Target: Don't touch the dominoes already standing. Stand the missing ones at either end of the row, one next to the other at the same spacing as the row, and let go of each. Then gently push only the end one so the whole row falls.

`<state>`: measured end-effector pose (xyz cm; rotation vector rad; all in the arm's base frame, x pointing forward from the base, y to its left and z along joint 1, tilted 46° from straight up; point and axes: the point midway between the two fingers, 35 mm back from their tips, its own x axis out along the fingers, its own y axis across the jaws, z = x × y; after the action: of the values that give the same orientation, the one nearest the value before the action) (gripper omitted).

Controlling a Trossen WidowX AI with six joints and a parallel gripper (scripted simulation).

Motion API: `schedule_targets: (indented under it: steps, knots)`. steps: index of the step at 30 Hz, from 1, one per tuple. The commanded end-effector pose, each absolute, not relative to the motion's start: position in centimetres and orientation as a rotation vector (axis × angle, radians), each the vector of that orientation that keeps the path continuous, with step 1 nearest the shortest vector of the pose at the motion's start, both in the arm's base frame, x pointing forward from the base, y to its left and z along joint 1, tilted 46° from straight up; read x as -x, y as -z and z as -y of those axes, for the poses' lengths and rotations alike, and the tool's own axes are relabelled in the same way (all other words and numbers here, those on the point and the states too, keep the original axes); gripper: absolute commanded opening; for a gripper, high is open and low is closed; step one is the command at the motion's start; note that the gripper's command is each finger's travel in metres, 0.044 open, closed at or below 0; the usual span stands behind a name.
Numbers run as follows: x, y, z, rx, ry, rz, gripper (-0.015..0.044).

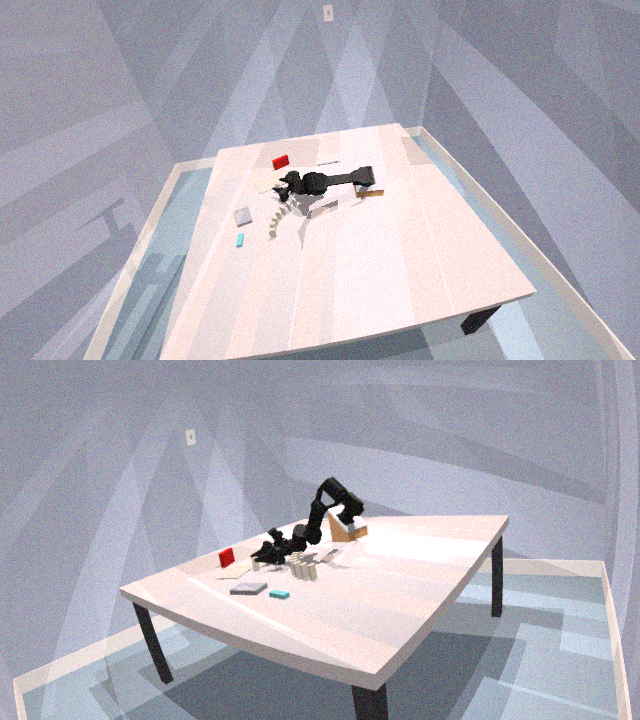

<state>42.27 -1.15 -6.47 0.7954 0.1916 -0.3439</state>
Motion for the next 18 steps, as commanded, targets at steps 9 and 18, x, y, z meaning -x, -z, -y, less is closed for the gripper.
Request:
schedule_targets:
  steps: [9, 18]
  knots:
    - [-42.2, 2.9, 4.8, -0.793, 0.343, -0.190, 0.0440]
    - [-44.8, 4.7, 8.0, -0.608, 0.376, -0.312, 0.0440]
